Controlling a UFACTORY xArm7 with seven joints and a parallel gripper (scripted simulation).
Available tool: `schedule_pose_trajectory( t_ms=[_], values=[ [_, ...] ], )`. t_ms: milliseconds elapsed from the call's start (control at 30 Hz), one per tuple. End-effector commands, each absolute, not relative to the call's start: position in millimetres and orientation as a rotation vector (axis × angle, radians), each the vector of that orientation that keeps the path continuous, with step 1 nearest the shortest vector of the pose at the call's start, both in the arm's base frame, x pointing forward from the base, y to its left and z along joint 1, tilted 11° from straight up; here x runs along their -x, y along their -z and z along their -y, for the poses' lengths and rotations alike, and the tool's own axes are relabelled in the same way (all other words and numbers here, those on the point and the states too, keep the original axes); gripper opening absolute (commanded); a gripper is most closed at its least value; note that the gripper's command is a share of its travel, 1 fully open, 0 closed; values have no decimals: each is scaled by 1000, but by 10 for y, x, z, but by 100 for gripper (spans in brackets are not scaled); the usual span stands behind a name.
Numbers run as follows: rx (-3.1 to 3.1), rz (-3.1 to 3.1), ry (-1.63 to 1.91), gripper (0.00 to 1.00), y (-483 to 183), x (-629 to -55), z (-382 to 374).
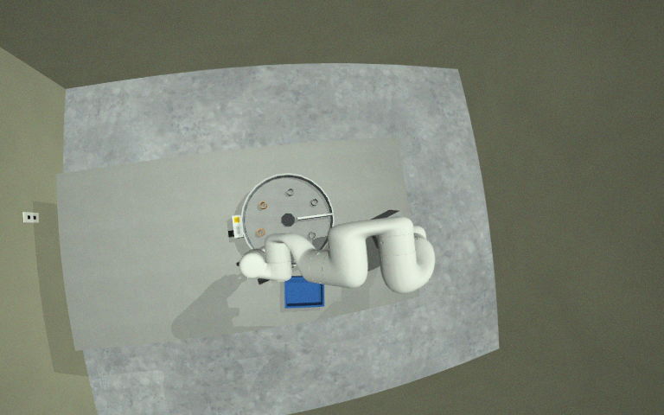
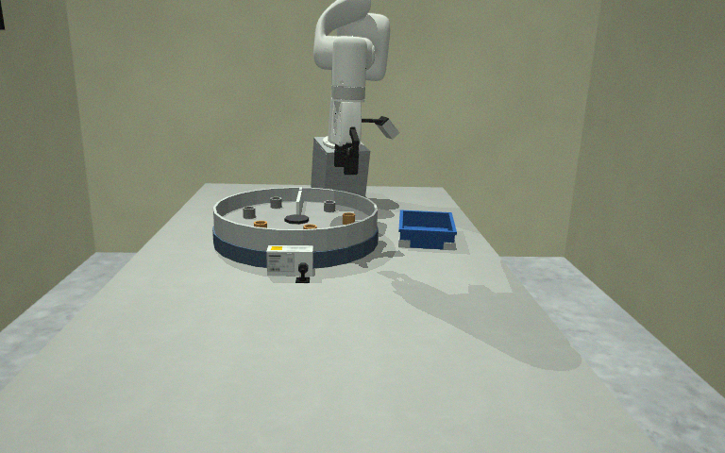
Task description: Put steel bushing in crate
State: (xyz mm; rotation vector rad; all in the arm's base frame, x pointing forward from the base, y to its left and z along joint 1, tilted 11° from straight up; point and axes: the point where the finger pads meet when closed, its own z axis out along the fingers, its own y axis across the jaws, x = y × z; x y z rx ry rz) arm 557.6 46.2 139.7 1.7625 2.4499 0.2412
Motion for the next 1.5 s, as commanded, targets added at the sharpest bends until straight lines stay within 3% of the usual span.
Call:
schedule_pose_trajectory(
  t_ms=[0,367,1167,1467],
  values=[
    [-1788,-2427,-241,100,-1377,-5367,-104],
    [-1851,-2389,-228,100,-1259,-4894,455],
    [-2051,-2259,-266,100,-802,-3246,1356],
    [-2057,-2255,-269,100,-785,-3192,1365]
  ],
)
